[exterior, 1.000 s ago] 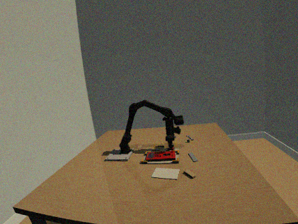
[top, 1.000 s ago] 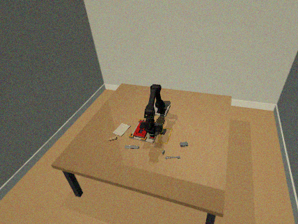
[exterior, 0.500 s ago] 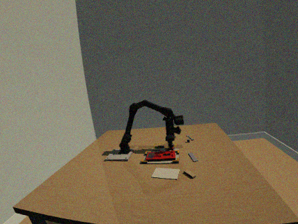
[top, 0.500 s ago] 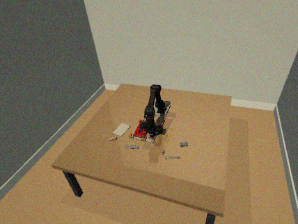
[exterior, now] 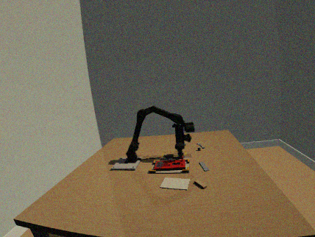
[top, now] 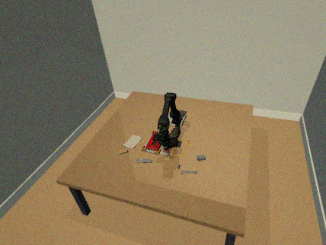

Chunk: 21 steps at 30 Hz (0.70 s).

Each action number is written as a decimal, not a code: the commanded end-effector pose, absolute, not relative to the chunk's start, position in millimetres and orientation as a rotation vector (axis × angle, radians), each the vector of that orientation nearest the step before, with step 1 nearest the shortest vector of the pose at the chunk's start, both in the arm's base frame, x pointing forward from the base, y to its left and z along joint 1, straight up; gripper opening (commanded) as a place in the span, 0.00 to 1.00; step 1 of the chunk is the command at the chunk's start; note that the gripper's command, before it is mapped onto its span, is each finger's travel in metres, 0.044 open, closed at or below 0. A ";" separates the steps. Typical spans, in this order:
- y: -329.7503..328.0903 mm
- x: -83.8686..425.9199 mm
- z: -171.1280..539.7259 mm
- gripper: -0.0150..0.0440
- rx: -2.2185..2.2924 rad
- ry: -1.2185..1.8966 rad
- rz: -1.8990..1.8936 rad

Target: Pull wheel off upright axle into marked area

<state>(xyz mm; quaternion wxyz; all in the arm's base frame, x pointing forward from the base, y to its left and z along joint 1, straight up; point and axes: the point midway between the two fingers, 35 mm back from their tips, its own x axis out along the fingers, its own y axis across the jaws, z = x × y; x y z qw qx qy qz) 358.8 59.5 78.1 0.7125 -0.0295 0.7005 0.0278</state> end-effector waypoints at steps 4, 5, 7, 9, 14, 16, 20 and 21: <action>59.5 358.3 90.9 0.25 -0.061 1.539 0.064; 59.5 358.2 91.2 0.25 -0.060 1.539 0.064; 59.5 358.2 91.9 0.25 -0.060 1.539 0.064; 59.5 358.2 92.5 0.25 -0.060 1.539 0.064; 59.5 358.1 94.2 0.25 -0.060 1.539 0.064; 59.5 358.1 94.8 0.25 -0.060 1.539 0.064; 59.5 358.0 96.2 0.25 -0.059 1.538 0.064; 59.5 358.0 96.5 0.25 -0.059 1.538 0.064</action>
